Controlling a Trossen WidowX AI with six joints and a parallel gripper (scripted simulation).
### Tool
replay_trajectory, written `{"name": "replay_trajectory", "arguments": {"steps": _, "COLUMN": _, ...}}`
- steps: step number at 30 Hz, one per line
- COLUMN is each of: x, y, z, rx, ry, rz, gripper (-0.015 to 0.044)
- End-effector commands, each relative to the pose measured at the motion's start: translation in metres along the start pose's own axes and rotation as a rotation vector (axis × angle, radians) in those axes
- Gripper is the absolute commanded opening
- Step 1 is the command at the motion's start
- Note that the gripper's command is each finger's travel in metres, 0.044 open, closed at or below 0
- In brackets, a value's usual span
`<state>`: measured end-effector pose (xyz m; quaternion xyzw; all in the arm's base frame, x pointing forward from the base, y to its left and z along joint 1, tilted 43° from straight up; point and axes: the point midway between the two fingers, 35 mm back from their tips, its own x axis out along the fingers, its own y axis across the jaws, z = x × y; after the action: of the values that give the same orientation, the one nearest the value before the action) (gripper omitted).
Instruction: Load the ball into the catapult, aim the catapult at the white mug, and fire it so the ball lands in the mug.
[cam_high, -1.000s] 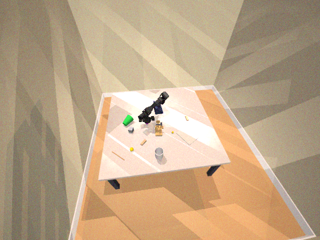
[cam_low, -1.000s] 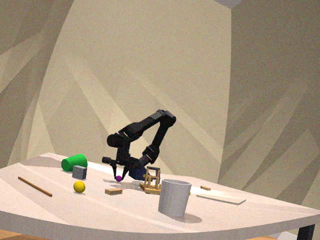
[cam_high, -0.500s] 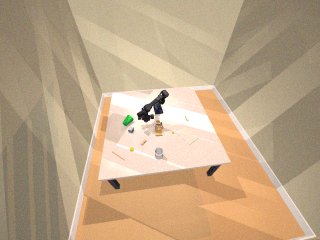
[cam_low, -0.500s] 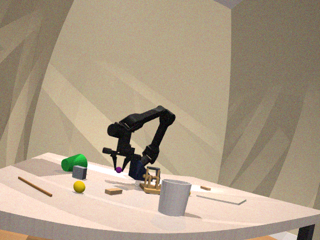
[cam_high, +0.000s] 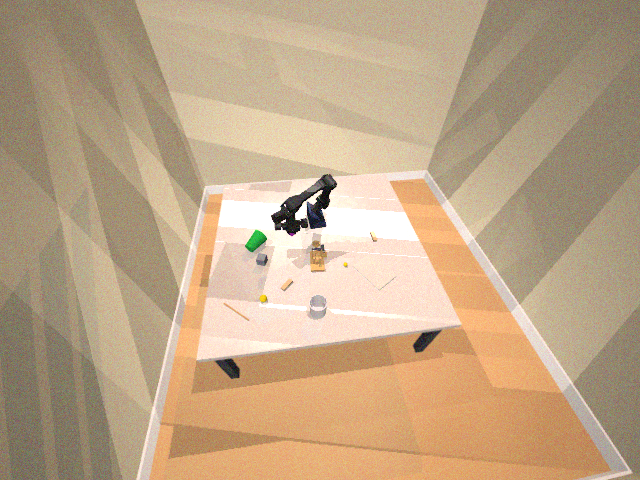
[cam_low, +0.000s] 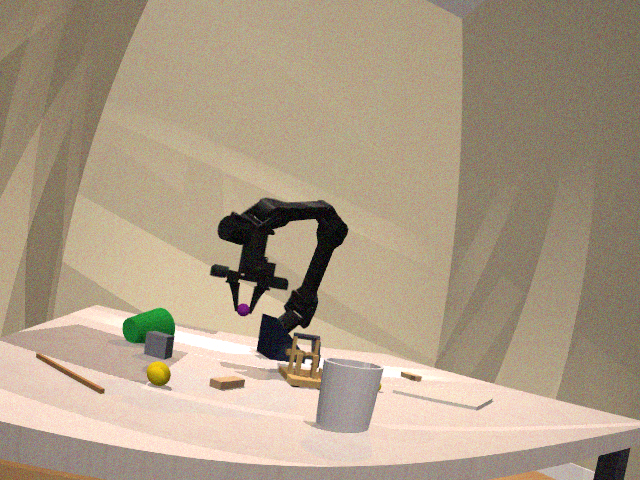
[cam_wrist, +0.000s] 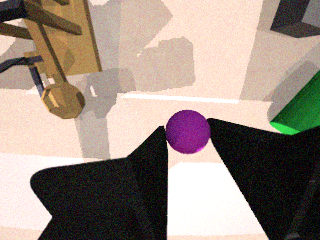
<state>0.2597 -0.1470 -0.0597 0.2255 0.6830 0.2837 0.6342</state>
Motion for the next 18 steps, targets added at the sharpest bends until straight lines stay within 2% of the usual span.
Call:
{"name": "replay_trajectory", "arguments": {"steps": 1, "x": -0.005, "y": 0.004, "z": 0.001, "rx": -0.005, "ry": 0.01, "rz": 0.0, "gripper": 0.0}}
{"name": "replay_trajectory", "arguments": {"steps": 18, "x": 0.022, "y": 0.097, "z": 0.028, "rx": 0.038, "ry": 0.242, "rz": 0.027, "gripper": 0.0}}
